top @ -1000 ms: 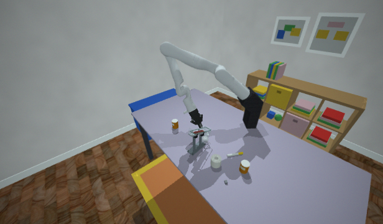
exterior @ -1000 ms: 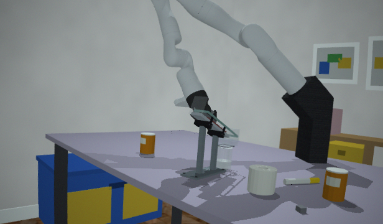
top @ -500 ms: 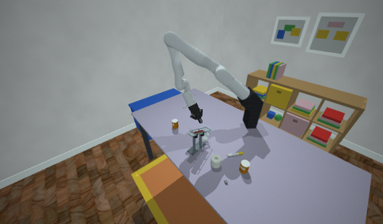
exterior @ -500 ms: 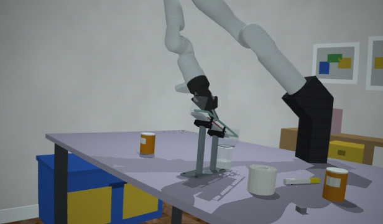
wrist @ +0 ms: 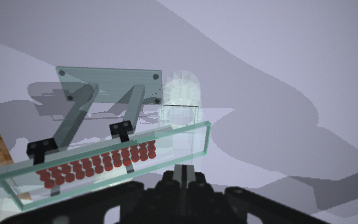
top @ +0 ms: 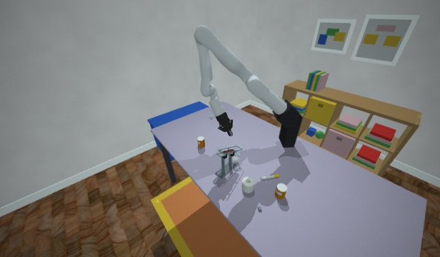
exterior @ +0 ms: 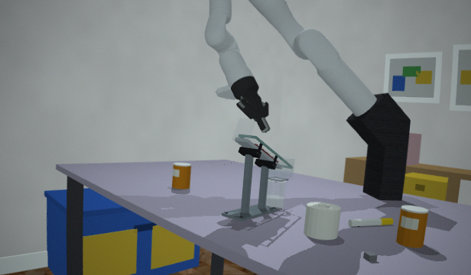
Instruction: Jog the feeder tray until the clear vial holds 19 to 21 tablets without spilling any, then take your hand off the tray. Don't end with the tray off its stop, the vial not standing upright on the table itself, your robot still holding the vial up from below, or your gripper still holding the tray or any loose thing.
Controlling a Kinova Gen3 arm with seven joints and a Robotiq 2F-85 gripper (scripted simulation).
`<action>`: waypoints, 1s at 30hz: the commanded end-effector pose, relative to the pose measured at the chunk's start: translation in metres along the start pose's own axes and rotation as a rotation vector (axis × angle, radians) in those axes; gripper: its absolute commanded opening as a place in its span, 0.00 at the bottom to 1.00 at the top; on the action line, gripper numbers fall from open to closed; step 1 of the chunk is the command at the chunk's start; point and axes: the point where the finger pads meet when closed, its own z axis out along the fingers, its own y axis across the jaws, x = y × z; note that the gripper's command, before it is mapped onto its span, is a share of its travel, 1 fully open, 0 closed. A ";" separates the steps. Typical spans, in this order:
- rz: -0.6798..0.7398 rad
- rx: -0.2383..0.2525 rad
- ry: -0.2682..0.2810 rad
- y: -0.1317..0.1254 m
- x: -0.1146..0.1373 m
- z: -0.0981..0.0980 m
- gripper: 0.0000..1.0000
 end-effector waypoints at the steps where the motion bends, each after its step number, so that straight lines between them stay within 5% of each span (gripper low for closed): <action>1: -0.009 0.011 0.015 -0.004 -0.003 -0.011 0.00; 12: -0.009 0.011 0.015 -0.003 -0.022 -0.037 0.00; 30: -0.009 0.011 0.015 -0.003 -0.030 -0.049 0.00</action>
